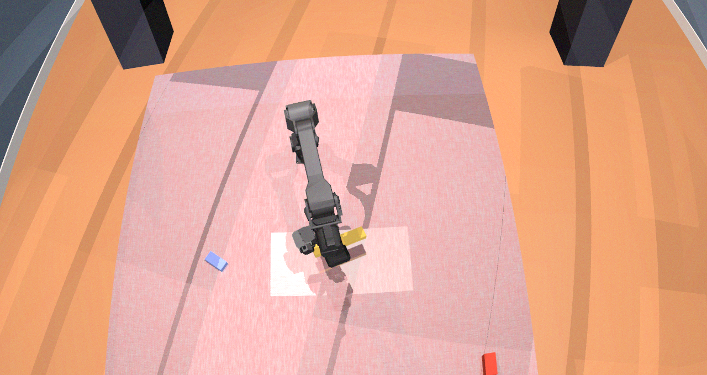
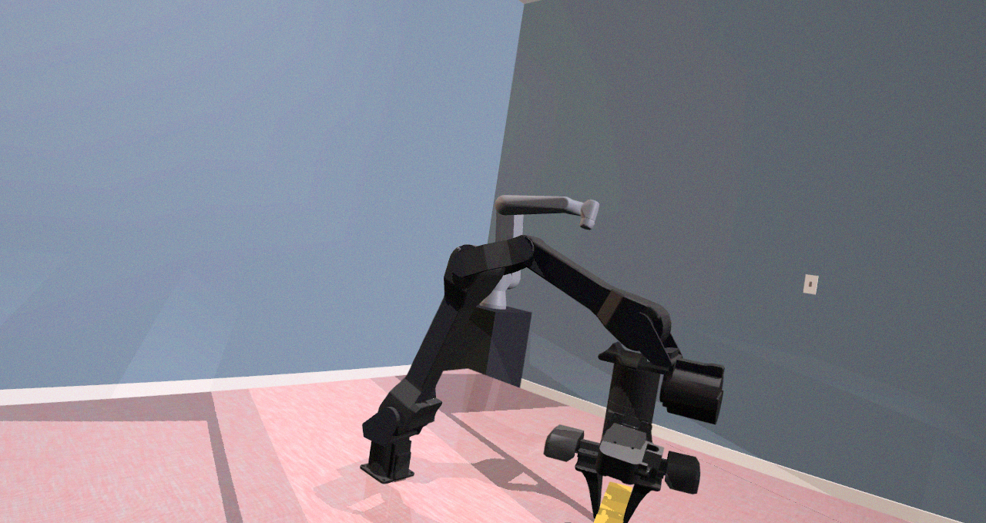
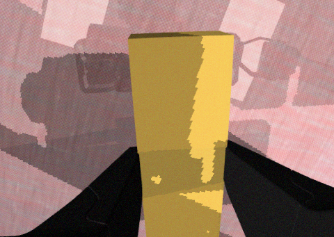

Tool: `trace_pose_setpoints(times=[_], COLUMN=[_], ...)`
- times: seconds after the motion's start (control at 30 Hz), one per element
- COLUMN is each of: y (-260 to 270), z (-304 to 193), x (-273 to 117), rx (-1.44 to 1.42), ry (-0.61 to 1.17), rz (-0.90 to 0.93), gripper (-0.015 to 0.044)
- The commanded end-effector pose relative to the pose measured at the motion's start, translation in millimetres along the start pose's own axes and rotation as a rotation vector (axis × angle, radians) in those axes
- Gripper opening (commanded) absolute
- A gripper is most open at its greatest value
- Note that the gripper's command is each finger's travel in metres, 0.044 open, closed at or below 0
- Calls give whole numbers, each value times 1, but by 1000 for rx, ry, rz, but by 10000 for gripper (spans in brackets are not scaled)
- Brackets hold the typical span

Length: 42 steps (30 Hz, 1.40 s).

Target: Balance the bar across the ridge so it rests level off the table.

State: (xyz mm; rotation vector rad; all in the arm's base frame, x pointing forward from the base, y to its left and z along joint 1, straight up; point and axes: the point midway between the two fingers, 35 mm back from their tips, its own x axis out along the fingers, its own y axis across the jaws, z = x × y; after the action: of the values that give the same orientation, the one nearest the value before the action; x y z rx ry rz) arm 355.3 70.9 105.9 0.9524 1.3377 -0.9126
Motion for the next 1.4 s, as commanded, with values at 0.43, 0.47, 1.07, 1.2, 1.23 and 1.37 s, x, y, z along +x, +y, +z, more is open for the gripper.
trace_pose_setpoints(times=[0.43,0.47,1.07,1.2,1.23,1.37], y=[-1,-1,-1,-1,-1,-1], z=[0,0,0,0,0,0], x=[2,2,4,4,4,4], rx=[4,4,4,4,4,4], ry=[-1,-1,-1,-1,-1,-1], rz=[-3,-3,-3,-3,-3,-3], gripper=[0,0,0,0,0,0])
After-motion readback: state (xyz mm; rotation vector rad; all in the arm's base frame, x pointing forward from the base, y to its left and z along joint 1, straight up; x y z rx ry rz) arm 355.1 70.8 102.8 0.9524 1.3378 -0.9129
